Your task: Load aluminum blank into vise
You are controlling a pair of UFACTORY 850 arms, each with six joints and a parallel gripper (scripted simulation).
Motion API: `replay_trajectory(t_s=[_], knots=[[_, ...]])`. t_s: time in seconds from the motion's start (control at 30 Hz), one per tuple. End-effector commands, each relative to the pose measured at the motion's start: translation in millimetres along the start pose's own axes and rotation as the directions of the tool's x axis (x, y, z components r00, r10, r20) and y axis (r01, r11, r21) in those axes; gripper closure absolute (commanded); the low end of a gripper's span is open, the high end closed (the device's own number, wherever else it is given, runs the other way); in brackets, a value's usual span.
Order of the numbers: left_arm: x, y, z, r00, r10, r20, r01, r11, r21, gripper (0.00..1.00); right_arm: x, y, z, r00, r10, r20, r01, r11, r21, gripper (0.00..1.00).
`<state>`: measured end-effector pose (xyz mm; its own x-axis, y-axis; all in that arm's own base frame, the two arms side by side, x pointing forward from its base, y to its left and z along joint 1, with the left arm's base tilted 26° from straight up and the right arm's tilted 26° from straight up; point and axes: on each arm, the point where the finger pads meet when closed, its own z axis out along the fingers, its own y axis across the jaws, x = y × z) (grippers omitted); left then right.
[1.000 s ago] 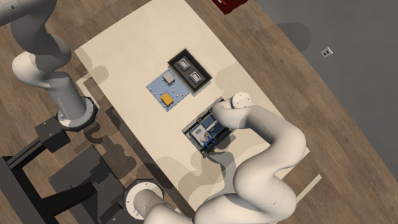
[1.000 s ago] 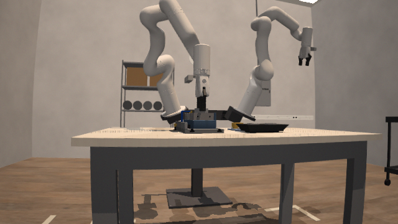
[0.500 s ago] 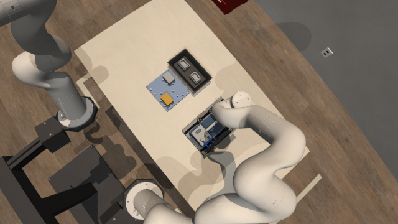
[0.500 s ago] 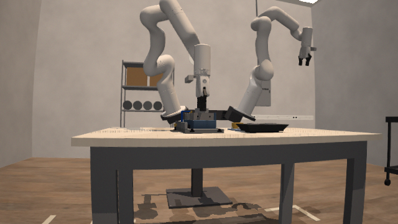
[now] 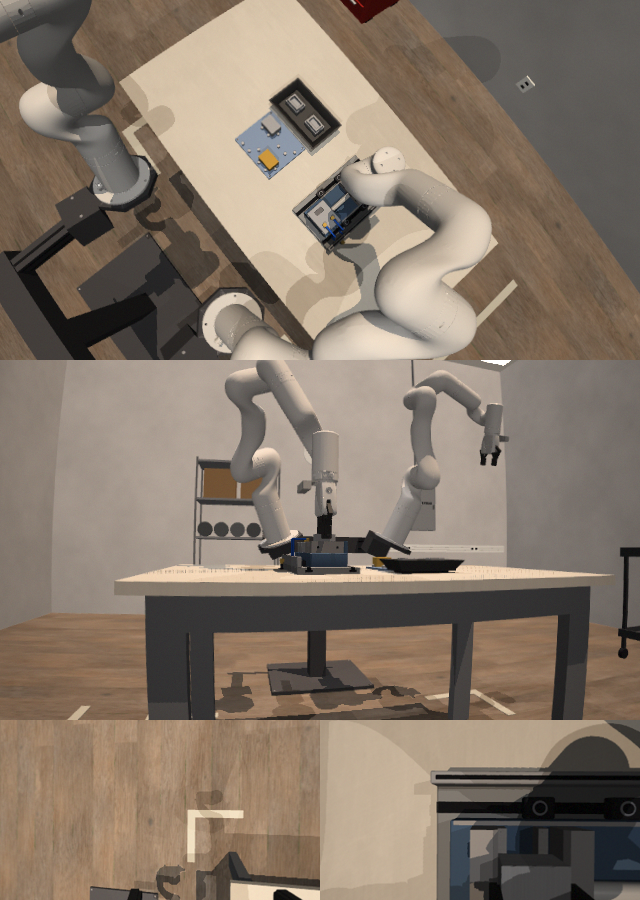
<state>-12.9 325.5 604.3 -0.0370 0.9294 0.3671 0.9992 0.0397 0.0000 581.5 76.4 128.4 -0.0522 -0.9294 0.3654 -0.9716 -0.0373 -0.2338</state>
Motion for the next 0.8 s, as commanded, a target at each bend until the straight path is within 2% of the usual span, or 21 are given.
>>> replay_trajectory(t_s=[0.0, 0.77], knots=[[0.4, -0.1, -0.8, 1.0, 0.0, -0.002, 0.0, 1.0, 0.0, 0.0, -0.2, -0.9, -0.7, 1.0, 0.0, 0.001, 0.0, 1.0, 0.002, 1.0], [0.4, -0.1, -0.8, 1.0, 0.0, -0.002, 0.0, 1.0, 0.0, 0.0, -0.2, -0.9, 1.7, 1.0, 0.0, 0.001, 0.0, 1.0, 0.002, 1.0]])
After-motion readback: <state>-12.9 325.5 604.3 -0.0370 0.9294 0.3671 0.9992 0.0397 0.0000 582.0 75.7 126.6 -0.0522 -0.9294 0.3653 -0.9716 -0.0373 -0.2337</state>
